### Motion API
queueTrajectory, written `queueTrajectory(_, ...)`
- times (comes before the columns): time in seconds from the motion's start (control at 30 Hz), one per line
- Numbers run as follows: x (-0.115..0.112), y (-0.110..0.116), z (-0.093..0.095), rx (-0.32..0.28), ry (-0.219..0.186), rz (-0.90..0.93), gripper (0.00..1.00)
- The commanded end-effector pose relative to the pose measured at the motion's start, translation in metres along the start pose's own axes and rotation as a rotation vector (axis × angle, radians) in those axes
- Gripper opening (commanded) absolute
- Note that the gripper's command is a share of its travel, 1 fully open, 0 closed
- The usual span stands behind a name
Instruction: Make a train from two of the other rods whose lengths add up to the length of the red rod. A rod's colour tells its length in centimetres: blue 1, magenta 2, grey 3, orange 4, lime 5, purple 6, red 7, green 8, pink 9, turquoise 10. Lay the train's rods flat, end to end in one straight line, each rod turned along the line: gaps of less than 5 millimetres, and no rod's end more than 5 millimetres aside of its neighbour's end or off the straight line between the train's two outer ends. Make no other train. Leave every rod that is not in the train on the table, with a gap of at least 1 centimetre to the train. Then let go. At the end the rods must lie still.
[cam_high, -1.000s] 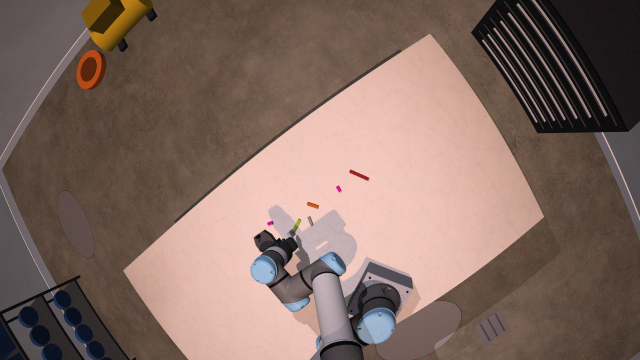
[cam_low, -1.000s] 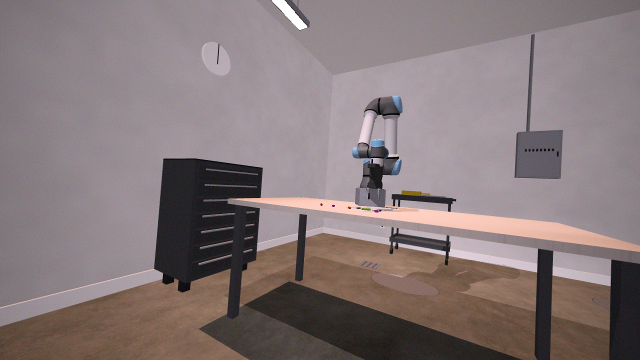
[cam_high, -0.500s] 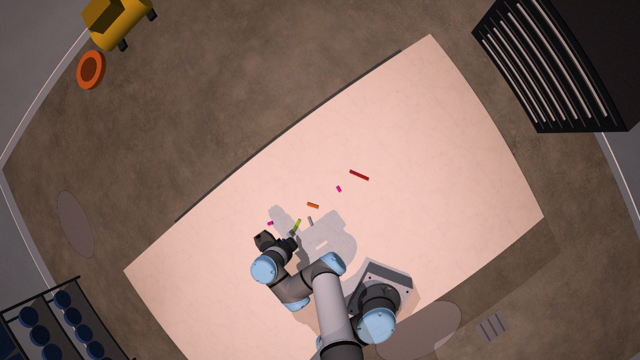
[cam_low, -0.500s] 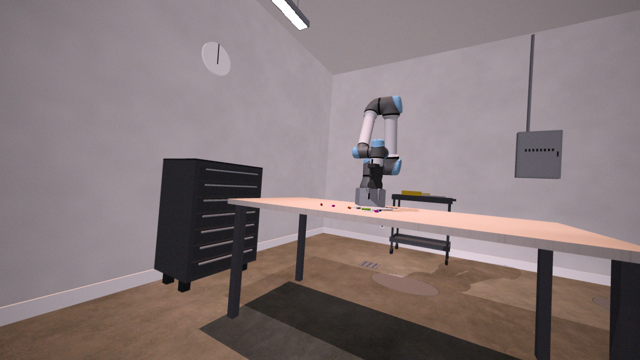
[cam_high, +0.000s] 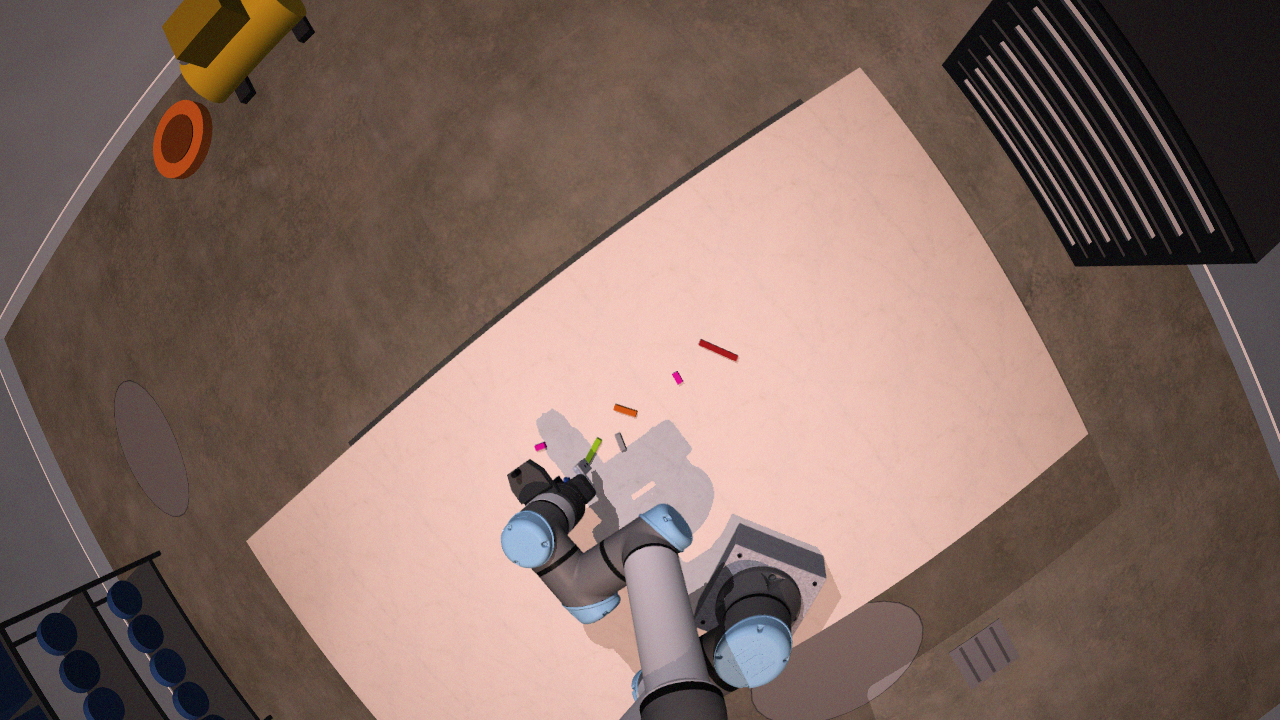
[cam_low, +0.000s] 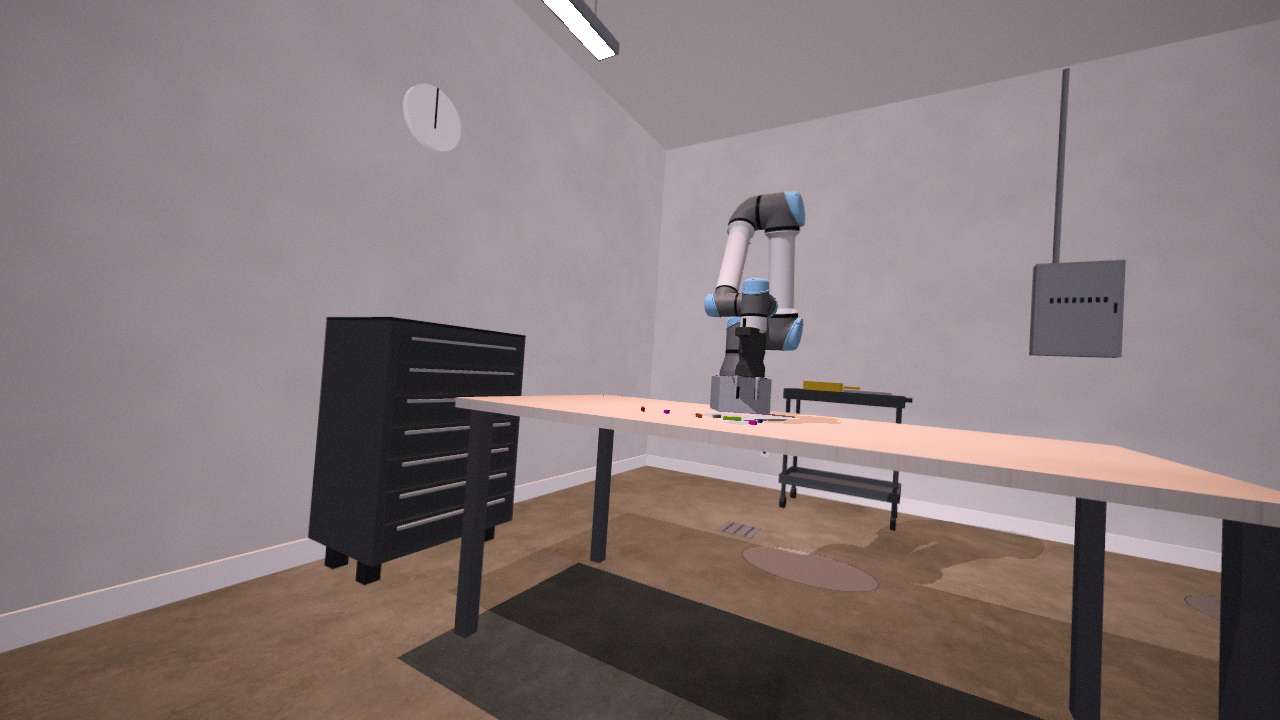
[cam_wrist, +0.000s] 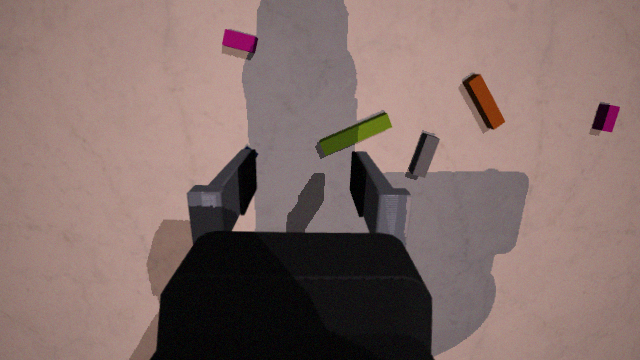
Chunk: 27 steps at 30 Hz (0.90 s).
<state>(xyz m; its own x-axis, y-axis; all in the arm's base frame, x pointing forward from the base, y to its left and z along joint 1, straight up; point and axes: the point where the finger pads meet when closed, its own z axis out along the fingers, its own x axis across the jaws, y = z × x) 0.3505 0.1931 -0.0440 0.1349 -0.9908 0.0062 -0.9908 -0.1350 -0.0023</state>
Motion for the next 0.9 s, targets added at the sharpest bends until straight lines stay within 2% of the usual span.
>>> queueTrajectory(0.0, 0.0, -0.0004, -0.0003, 0.001, 0.0, 0.0, 1.0)
queueTrajectory(0.87, 0.0007, -0.0009, -0.0004, 0.001, 0.0, 0.01, 1.0)
